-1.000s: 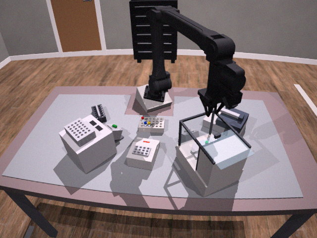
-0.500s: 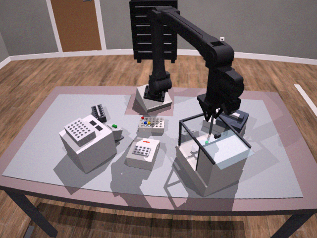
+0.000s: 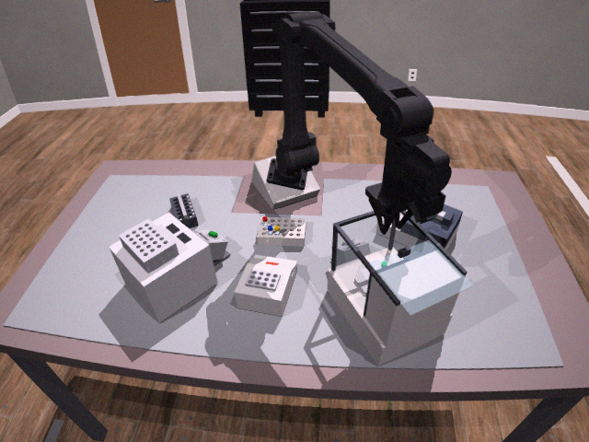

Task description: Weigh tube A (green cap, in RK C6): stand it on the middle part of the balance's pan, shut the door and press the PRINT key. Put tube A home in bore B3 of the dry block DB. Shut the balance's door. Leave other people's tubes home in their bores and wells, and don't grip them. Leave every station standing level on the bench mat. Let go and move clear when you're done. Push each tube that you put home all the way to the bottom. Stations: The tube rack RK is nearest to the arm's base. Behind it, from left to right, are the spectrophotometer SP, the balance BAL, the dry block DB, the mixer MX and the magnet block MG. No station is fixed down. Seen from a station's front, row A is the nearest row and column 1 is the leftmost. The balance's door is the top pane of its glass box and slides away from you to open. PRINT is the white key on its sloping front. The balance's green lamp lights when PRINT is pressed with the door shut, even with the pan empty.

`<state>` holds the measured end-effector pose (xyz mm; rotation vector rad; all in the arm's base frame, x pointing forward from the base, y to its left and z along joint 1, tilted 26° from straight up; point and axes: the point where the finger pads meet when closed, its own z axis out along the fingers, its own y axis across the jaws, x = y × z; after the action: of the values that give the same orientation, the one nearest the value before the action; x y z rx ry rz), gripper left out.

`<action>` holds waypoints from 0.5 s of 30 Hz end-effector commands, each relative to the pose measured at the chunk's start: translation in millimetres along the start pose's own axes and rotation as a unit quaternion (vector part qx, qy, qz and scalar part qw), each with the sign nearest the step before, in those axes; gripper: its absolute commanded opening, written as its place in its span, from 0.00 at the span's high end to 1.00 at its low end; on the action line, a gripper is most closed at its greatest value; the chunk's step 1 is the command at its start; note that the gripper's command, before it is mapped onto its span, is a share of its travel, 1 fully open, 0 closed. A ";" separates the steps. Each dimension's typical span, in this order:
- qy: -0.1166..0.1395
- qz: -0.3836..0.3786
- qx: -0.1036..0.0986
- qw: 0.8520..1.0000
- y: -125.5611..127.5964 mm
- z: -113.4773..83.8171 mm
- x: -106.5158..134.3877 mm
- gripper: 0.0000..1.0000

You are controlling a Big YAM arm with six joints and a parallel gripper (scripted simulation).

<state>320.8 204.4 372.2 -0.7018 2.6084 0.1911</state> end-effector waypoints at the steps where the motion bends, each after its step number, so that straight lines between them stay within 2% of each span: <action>1: 0.002 -0.008 -0.003 1.000 3.0 11.2 -3.6 0.64; 8: -0.001 -0.008 -0.003 1.000 3.2 17.1 -3.2 0.64; 15: 0.002 -0.008 -0.003 1.000 3.5 31.3 -3.2 0.64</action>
<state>328.8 209.5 353.5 -0.7013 2.6065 0.1919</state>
